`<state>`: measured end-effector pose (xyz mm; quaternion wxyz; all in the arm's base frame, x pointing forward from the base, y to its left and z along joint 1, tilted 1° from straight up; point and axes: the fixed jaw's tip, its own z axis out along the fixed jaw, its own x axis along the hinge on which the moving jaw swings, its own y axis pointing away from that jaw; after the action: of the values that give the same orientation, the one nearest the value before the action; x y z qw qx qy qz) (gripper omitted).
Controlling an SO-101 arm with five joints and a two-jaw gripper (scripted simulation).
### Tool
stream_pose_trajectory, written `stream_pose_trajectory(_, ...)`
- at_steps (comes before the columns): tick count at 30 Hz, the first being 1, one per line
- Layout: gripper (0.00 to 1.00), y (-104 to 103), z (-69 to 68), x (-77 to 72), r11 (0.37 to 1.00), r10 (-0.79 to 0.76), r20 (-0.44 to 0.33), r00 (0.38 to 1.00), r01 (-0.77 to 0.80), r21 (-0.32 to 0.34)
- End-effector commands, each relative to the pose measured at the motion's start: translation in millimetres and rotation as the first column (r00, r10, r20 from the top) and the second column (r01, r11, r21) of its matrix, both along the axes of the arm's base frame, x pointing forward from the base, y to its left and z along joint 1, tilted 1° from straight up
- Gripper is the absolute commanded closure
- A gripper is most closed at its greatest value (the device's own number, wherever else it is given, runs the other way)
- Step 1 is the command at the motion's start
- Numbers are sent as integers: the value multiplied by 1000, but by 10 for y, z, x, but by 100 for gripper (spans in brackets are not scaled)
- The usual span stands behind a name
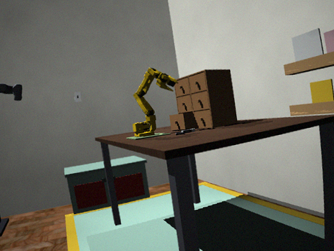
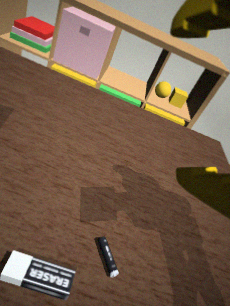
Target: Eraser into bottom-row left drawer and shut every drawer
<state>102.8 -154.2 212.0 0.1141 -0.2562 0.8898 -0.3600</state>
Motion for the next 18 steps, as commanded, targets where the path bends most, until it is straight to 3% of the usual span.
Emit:
stream_pose_trajectory(1, 73, -67, -16, 9, 996, 79, -84, 993, -82, -26)
stream_pose_trajectory(7, 73, -137, -96, 37, 975, 210, -215, 954, -221, -28)
stream_pose_trajectory(9, 73, -137, -96, 37, 975, 210, -215, 954, -221, -28)
stream_pose_trajectory(18, 73, -236, -224, 79, 904, 397, -389, 831, -428, 8)
